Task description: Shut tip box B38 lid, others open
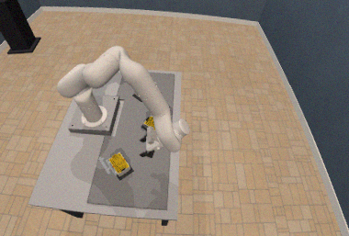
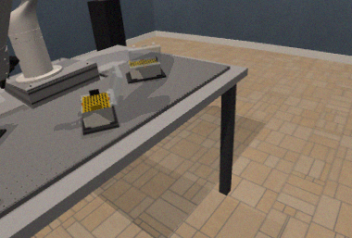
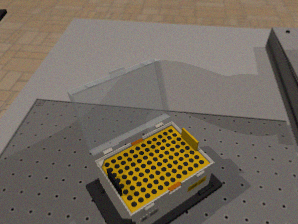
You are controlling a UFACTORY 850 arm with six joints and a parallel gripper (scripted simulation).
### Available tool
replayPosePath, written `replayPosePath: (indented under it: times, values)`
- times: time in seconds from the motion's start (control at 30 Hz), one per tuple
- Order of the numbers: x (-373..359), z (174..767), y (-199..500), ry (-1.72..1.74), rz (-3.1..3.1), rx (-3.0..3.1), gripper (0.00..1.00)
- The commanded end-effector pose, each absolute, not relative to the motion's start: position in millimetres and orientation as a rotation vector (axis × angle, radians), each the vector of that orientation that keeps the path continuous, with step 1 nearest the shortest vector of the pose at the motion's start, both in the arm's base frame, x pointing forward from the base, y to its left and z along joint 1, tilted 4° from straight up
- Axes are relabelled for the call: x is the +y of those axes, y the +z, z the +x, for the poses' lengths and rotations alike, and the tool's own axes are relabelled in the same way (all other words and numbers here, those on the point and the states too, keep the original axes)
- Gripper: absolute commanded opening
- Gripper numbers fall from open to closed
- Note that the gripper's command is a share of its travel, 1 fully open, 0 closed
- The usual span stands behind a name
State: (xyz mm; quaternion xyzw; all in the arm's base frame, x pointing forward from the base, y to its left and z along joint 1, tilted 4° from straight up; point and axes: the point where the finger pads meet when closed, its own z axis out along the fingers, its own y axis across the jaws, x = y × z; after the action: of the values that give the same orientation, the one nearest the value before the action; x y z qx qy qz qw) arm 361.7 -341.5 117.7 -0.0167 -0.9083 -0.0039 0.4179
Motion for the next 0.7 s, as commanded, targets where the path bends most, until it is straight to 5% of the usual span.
replayPosePath:
  times: [0.0,0.03,0.07,0.67]
  values:
    - [-341.8,362.4,122.5,-0.009,-0.042,-2.28,1.0]
    - [-341.8,362.4,122.5,-0.009,-0.042,-2.28,1.0]
    - [-341.8,362.4,122.5,-0.009,-0.042,-2.28,0.0]
    - [-344.2,358.1,123.2,-0.024,-0.081,-2.279,0.0]
